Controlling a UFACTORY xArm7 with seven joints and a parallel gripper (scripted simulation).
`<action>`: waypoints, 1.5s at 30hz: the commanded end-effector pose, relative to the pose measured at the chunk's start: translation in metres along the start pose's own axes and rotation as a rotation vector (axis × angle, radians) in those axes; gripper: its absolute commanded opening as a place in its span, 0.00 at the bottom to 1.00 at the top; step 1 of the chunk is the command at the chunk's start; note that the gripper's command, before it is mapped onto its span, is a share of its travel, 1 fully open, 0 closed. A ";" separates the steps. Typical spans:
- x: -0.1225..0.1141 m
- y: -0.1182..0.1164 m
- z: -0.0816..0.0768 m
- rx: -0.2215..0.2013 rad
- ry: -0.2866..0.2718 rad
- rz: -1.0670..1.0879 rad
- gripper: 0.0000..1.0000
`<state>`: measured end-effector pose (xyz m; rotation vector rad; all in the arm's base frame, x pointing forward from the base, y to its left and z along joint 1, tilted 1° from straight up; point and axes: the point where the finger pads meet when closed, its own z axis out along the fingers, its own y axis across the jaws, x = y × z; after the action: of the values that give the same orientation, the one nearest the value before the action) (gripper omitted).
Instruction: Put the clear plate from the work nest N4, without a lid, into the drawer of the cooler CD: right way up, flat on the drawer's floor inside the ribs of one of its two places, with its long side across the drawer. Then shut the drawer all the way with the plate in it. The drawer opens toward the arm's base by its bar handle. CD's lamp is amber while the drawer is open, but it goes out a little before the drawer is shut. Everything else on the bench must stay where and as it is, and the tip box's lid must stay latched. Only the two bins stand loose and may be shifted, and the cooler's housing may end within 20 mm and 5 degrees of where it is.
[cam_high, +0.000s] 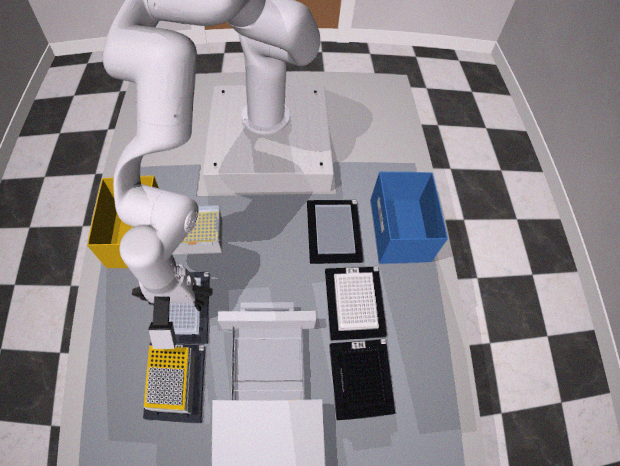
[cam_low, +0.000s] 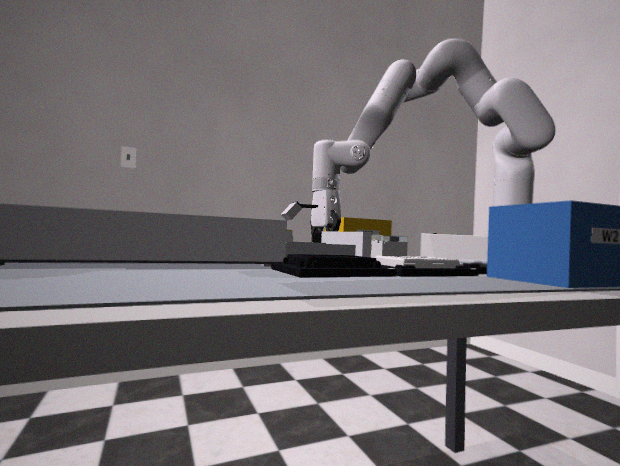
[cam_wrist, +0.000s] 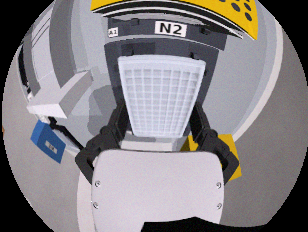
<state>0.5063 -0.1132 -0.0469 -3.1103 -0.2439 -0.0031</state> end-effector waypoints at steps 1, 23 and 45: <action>0.002 0.001 -0.002 -0.002 0.004 0.000 0.00; 0.002 0.001 -0.015 -0.002 0.005 0.000 0.00; 0.002 0.001 -0.027 -0.002 0.005 0.000 0.00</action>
<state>0.5060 -0.1136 -0.0266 -3.1100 -0.2439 -0.0019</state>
